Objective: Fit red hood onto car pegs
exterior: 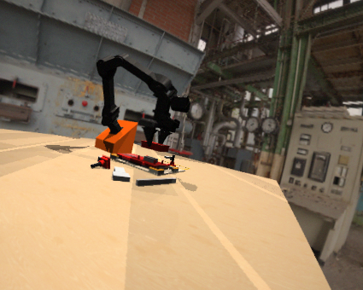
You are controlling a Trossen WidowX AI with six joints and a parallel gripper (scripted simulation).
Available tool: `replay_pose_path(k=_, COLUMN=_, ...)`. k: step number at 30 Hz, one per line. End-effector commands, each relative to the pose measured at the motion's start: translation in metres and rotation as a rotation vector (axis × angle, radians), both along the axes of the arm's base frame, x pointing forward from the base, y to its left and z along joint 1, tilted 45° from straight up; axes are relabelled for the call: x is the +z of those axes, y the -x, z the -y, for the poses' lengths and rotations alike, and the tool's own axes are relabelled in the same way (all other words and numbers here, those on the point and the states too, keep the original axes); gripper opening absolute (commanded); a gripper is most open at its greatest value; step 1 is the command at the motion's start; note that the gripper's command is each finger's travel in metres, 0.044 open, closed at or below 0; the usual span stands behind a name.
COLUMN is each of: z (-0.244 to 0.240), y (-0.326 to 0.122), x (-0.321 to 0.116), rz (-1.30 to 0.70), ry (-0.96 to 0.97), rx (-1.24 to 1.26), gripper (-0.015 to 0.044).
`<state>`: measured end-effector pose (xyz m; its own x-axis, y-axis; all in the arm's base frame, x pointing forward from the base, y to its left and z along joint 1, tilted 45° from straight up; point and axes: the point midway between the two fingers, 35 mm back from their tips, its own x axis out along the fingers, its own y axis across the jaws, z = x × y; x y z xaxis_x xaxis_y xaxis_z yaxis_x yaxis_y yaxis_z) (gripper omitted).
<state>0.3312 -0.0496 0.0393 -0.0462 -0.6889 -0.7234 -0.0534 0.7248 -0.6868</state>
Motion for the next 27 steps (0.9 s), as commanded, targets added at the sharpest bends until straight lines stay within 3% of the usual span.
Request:
replay_pose_path(k=1, z=0.0127, y=0.0028, x=-0.0109, rz=-0.007, ry=0.007, rx=0.003, gripper=0.0000)
replay_pose_path(k=27, z=0.0220, y=0.0073, x=-0.0184, rz=-0.007, ry=0.008, rx=0.003, gripper=0.0000)
